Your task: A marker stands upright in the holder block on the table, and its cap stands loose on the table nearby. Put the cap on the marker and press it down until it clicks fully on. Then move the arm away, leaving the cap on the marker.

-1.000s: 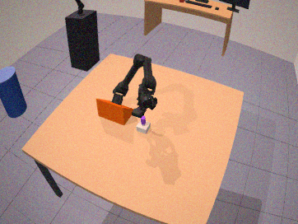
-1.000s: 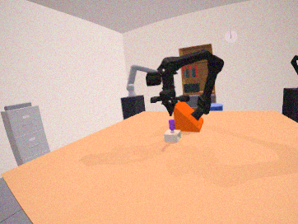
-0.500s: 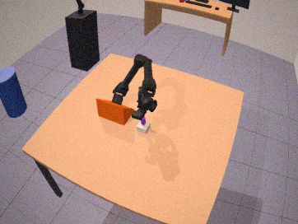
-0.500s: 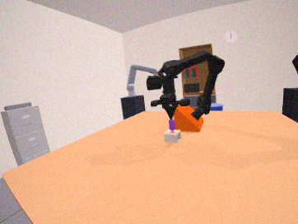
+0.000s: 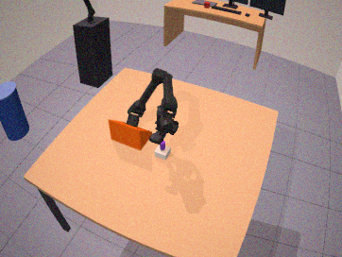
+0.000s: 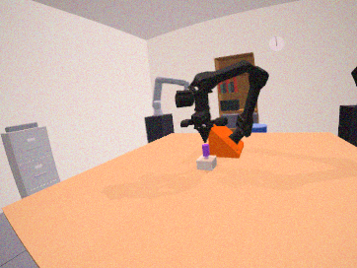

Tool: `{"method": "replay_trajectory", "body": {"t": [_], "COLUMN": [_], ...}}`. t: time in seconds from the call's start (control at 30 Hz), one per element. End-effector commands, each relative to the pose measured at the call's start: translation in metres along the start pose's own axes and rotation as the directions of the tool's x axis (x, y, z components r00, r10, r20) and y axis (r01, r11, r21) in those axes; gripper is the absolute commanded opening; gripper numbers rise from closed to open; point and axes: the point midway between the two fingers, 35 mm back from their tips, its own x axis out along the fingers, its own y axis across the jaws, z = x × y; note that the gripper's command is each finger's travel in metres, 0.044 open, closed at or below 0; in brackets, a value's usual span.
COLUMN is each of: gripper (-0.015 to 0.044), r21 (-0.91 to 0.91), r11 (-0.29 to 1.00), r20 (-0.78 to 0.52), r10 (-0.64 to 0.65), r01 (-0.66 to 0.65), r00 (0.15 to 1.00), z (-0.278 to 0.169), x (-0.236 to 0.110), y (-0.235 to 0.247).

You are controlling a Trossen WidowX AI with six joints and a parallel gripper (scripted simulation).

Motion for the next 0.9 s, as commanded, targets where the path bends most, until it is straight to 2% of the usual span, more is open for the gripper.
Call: {"method": "replay_trajectory", "body": {"t": [0.0, 0.13, 0.27, 0.8, 0.87], "gripper": [0.0000, 0.0000, 0.0000, 0.0420, 0.0440], "r21": [-0.004, -0.004, -0.004, -0.004, -0.004], "r11": [1.000, 1.000, 1.000, 1.000, 1.000], "r20": [0.010, 0.008, 0.008, 0.008, 0.008], "r10": [-0.014, -0.013, -0.013, -0.013, -0.013], "r01": [0.014, 0.013, 0.013, 0.013, 0.013], "r00": [1.000, 1.000, 1.000, 1.000, 1.000], "z": [0.003, 0.000, 0.000, 0.000, 0.000], "x": [-0.037, -0.080, -0.082, -0.082, -0.082], "y": [-0.004, -0.002, -0.002, -0.002, -0.002]}}
